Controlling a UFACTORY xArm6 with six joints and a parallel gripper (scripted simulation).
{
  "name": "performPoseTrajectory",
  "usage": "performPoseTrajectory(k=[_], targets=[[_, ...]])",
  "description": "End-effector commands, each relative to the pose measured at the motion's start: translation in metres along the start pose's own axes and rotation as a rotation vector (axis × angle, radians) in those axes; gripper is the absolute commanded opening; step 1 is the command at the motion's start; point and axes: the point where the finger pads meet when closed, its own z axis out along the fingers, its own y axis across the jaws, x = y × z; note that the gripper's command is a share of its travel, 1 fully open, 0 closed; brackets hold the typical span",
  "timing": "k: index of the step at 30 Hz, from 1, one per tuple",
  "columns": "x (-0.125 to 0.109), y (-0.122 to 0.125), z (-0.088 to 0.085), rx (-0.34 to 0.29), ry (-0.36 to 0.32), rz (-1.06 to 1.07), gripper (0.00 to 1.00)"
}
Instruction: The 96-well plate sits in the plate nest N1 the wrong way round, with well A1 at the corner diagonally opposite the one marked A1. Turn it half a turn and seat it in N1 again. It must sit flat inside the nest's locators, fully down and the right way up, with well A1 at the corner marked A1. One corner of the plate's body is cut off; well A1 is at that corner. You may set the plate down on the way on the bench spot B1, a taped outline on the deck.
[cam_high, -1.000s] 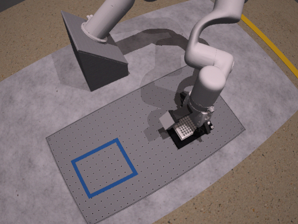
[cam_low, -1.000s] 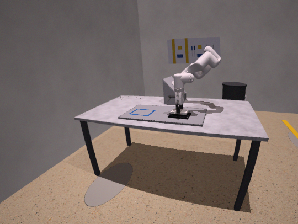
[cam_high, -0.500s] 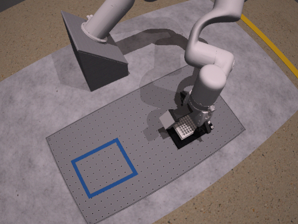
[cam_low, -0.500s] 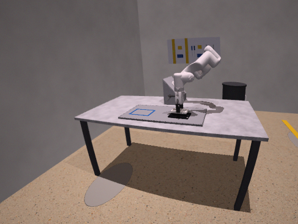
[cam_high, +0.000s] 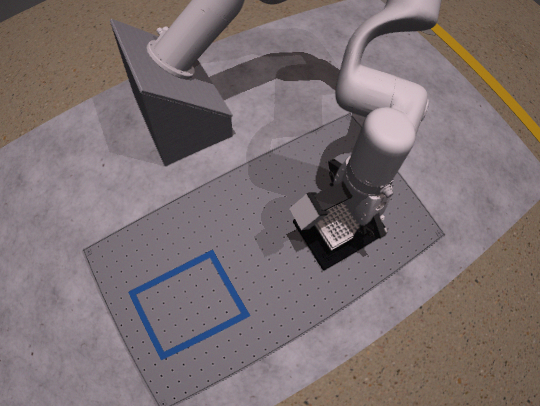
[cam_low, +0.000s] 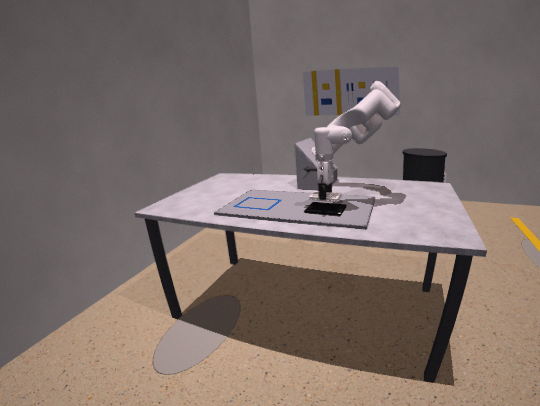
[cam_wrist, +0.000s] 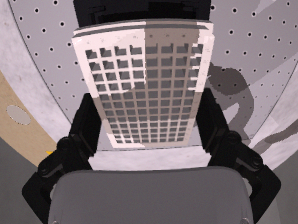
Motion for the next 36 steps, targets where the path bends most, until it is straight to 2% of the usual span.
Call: performPoseTrajectory(k=[1, 21, 36], targets=[[0.000, -0.001, -0.008, 0.004, 0.000, -0.001, 0.00], [0.000, -0.001, -0.038, 0.004, 0.000, -0.001, 0.00], [0.003, -0.001, -0.038, 0.004, 0.000, -0.010, 0.00]])
